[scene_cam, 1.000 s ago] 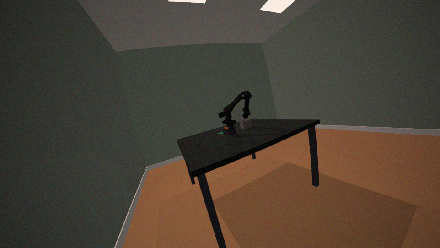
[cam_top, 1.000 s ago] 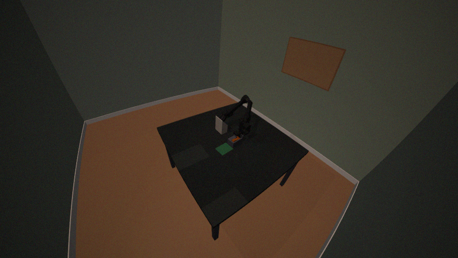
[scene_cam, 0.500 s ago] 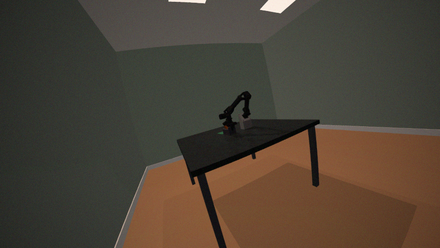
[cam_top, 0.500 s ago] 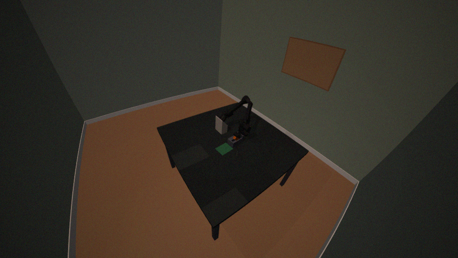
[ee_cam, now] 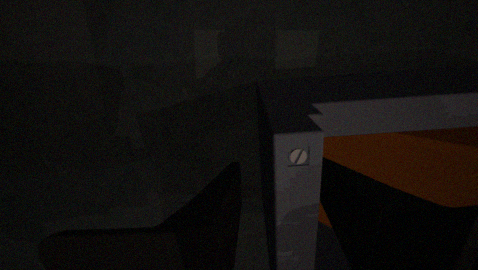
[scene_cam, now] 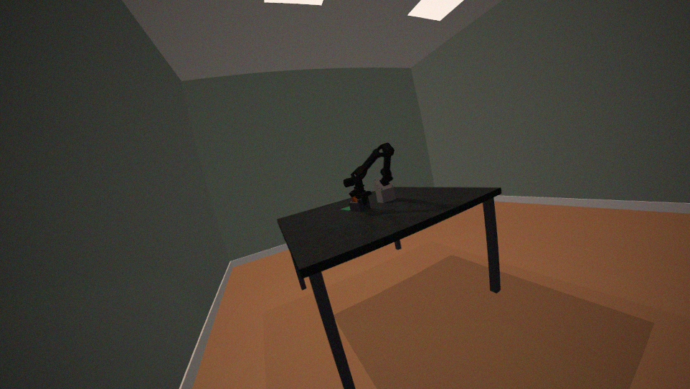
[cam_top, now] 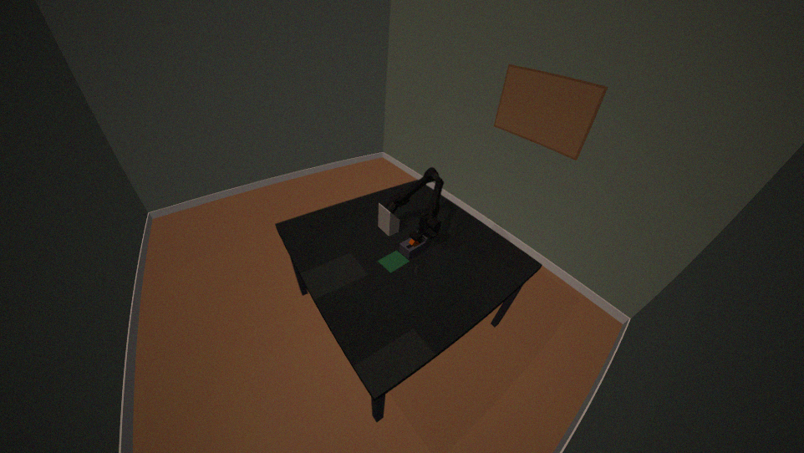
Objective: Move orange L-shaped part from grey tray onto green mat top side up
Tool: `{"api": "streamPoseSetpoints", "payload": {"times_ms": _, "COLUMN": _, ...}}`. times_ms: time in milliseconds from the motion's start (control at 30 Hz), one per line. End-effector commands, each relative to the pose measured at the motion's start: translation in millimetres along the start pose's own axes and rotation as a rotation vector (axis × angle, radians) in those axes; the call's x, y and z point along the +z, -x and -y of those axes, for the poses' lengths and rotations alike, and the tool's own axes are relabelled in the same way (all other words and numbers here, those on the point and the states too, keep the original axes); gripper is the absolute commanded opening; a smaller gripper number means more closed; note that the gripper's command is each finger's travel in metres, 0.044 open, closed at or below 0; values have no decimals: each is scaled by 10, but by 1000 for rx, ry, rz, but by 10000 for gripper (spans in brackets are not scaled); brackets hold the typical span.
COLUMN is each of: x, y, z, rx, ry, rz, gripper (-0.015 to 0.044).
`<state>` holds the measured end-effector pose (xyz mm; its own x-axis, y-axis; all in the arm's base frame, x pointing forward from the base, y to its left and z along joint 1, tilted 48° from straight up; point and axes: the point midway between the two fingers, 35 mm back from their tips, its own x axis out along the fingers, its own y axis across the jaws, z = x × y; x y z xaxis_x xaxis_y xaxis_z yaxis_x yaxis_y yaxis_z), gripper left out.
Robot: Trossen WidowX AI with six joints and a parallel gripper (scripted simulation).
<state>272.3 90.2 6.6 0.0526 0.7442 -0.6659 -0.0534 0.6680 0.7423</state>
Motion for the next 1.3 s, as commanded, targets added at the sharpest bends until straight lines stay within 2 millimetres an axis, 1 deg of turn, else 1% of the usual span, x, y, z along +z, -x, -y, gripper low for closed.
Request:
{"api": "streamPoseSetpoints", "payload": {"times_ms": 0, "x": -8, "y": 44, "z": -36, "rx": -3, "ry": -3, "rz": -3, "gripper": 180}}
{"api": "streamPoseSetpoints", "payload": {"times_ms": 100, "x": -20, "y": 97, "z": -82, "rx": -6, "ry": -7, "rz": -6, "gripper": 180}}
{"api": "streamPoseSetpoints", "payload": {"times_ms": 167, "x": -15, "y": 127, "z": -80, "rx": -8, "ry": -8, "rz": -6, "gripper": 180}}
{"api": "streamPoseSetpoints", "payload": {"times_ms": 233, "x": 4, "y": 238, "z": -52, "rx": -13, "ry": -8, "rz": -6, "gripper": 180}}
{"api": "streamPoseSetpoints", "payload": {"times_ms": 333, "x": 29, "y": 554, "z": 6, "rx": -21, "ry": -9, "rz": -6, "gripper": 180}}
{"api": "streamPoseSetpoints", "payload": {"times_ms": 433, "x": 3, "y": 967, "z": 37, "rx": -15, "ry": -8, "rz": -7, "gripper": 180}}
{"api": "streamPoseSetpoints", "payload": {"times_ms": 467, "x": -8, "y": 1044, "z": 37, "rx": -13, "ry": -8, "rz": -7, "gripper": 180}}
{"api": "streamPoseSetpoints", "payload": {"times_ms": 600, "x": -12, "y": 1071, "z": 36, "rx": -12, "ry": -8, "rz": -7, "gripper": 180}}
{"api": "streamPoseSetpoints", "payload": {"times_ms": 633, "x": 26, "y": 1046, "z": 50, "rx": -14, "ry": -13, "rz": 14, "gripper": 180}}
{"api": "streamPoseSetpoints", "payload": {"times_ms": 1267, "x": 26, "y": 1046, "z": 50, "rx": -14, "ry": -13, "rz": 14, "gripper": 180}}
